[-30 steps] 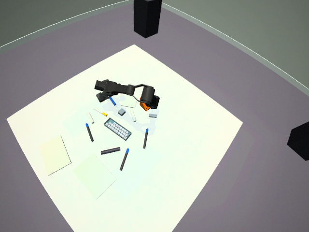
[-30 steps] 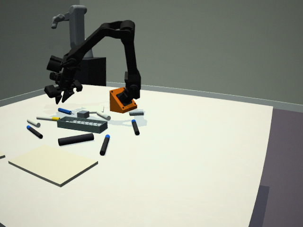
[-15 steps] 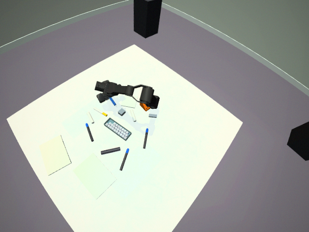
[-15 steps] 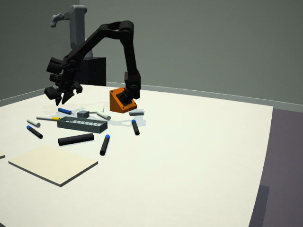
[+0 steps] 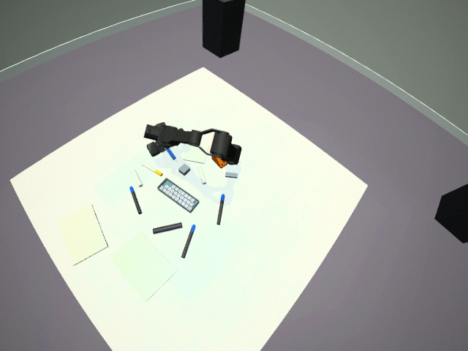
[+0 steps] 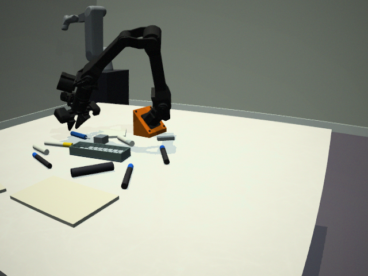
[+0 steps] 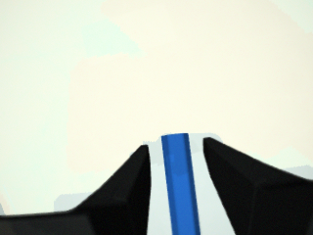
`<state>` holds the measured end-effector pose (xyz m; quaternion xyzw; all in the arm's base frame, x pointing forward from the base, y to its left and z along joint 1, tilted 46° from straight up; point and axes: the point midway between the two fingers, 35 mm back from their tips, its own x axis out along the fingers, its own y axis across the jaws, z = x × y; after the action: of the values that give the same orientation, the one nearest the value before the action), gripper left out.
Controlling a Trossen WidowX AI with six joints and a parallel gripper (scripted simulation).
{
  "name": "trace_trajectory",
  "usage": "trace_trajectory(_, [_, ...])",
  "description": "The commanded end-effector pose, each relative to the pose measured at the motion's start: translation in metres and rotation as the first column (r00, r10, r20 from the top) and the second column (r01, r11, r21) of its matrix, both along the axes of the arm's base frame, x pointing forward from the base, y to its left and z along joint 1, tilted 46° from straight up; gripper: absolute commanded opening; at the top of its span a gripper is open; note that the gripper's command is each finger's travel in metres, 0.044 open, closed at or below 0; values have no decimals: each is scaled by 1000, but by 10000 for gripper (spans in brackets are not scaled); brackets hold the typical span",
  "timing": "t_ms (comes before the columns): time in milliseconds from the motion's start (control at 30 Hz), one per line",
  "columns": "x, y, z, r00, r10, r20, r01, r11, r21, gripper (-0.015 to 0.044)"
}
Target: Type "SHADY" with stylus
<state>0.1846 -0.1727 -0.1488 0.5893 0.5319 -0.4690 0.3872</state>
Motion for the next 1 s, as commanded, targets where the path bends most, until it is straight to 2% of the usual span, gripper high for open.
trace_trajectory(0, [-1, 4, -2, 1000, -5, -1, 5, 1000, 7, 150])
trace_trajectory(967, [0, 15, -12, 1000, -5, 0, 5, 1000, 8, 150])
